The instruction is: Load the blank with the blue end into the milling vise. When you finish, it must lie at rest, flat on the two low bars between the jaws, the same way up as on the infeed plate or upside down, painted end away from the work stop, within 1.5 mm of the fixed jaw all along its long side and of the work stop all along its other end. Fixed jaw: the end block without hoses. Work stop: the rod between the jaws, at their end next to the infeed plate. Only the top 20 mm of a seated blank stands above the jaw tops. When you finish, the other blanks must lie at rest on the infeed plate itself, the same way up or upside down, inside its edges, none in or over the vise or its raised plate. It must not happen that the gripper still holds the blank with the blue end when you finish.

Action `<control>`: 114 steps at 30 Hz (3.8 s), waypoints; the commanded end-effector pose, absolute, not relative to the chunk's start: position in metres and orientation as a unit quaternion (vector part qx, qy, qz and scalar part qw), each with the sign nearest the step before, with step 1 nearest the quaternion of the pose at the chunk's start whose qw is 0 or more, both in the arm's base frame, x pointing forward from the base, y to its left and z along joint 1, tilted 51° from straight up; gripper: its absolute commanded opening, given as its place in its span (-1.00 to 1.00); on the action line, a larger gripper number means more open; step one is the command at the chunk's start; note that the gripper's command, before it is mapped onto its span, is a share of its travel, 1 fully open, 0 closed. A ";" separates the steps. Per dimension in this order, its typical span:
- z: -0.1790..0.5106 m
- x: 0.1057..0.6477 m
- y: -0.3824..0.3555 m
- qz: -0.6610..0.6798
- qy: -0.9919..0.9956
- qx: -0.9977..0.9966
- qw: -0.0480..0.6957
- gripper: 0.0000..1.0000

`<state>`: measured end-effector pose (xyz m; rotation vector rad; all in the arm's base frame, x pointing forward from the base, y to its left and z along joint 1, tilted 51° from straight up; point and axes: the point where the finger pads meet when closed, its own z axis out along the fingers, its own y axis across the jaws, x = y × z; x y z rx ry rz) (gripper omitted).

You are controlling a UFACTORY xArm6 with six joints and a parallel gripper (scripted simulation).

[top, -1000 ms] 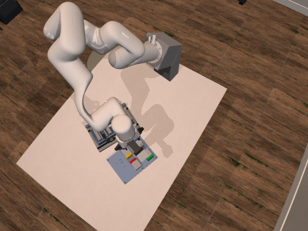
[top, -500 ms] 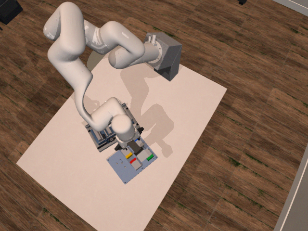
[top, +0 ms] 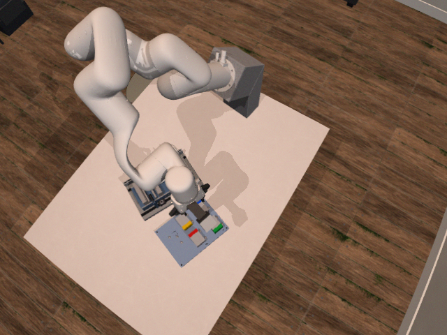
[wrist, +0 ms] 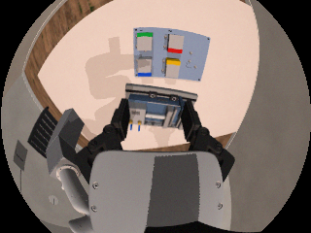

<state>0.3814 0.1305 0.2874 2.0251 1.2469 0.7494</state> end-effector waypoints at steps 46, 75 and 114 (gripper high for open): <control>0.164 0.460 0.080 0.287 0.474 0.769 0.318 0.57; 0.153 0.468 0.075 0.289 0.474 0.768 0.319 0.57; 0.159 0.464 0.078 0.289 0.474 0.768 0.319 0.57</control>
